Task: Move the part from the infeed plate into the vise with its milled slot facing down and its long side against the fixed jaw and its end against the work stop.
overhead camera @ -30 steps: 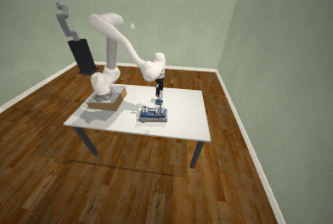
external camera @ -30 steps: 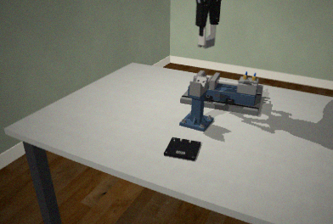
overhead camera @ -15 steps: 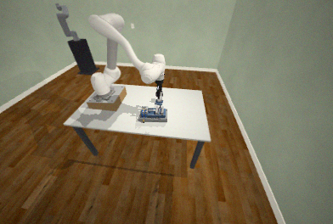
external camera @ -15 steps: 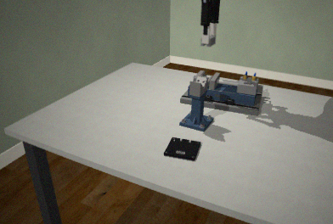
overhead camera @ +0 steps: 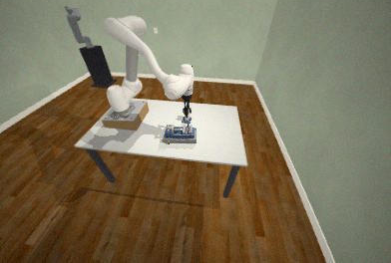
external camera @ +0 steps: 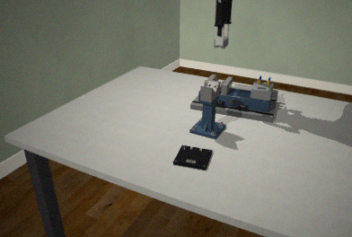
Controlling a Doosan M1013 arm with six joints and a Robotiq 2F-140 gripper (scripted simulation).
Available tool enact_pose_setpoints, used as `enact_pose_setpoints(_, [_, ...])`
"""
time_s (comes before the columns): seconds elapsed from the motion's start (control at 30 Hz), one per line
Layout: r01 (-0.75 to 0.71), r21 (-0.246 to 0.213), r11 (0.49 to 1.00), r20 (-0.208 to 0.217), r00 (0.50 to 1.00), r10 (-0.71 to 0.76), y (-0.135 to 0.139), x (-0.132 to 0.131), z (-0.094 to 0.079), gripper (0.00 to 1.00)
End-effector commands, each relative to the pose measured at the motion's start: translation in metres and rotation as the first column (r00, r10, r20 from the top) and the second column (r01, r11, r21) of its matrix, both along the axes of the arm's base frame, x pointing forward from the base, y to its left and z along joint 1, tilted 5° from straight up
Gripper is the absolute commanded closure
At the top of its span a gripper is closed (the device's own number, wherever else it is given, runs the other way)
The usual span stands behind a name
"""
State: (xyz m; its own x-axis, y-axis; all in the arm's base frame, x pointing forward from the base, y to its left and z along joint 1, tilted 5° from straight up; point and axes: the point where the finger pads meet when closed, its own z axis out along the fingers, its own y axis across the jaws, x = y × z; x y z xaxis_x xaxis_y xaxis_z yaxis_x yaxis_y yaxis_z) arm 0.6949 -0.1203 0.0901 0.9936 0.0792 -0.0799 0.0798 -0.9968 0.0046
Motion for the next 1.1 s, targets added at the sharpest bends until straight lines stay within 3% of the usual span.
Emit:
enact_pose_setpoints(0.0, [-0.022,0.001,1.0,-0.005,1.0,0.022,-0.0051,-0.0002,-0.0015,1.0])
enact_pose_setpoints(1.07, [-0.031,0.002,1.0,-0.005,0.999,0.031,-0.0065,-0.0001,-0.0016,1.0])
